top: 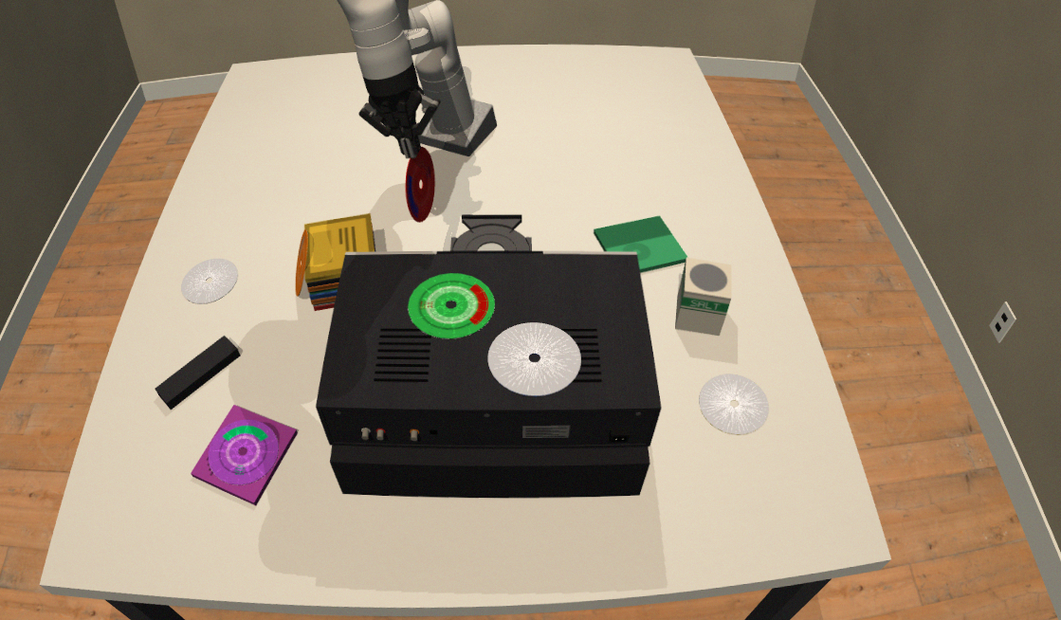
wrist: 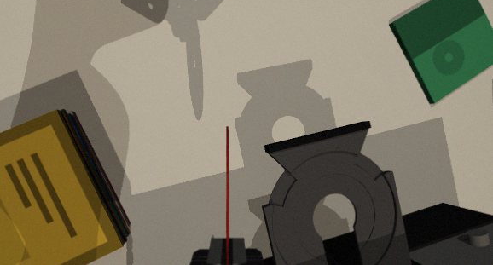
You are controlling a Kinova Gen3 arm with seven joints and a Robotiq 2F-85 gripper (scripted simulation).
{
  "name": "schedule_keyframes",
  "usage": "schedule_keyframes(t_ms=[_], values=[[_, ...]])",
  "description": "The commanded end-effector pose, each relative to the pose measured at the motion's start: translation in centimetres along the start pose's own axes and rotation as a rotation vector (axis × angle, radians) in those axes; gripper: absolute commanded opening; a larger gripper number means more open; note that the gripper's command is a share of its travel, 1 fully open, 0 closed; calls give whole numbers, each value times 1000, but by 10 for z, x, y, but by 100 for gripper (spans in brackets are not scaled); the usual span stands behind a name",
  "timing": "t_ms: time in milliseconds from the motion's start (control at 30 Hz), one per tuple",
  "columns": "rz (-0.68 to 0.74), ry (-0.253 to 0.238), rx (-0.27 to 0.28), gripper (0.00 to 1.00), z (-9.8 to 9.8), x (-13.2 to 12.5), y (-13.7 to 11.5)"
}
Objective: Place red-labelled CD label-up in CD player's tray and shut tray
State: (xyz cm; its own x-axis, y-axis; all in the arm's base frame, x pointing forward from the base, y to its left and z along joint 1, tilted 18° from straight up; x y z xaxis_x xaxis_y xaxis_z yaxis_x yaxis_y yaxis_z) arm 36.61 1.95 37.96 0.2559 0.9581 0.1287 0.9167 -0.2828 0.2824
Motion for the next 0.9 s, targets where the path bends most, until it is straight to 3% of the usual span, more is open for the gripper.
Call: schedule_keyframes(t_ms=[0, 867], values=[[27, -3, -11, 11, 3, 9, 2], [233, 6, -50, 11, 10, 60, 4]])
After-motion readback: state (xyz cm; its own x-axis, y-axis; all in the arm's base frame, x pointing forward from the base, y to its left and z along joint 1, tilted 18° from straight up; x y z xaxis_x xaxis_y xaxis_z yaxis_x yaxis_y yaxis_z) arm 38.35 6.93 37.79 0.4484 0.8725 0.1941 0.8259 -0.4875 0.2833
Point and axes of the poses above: the point where the finger pads meet when closed, its own z axis out along the fingers, its own x axis across the jaws, y = z × x, the point moved 1 cm from there along -z, back along the fingers, and after that the axes turned 6 degrees about z, right-handed, at the moved point
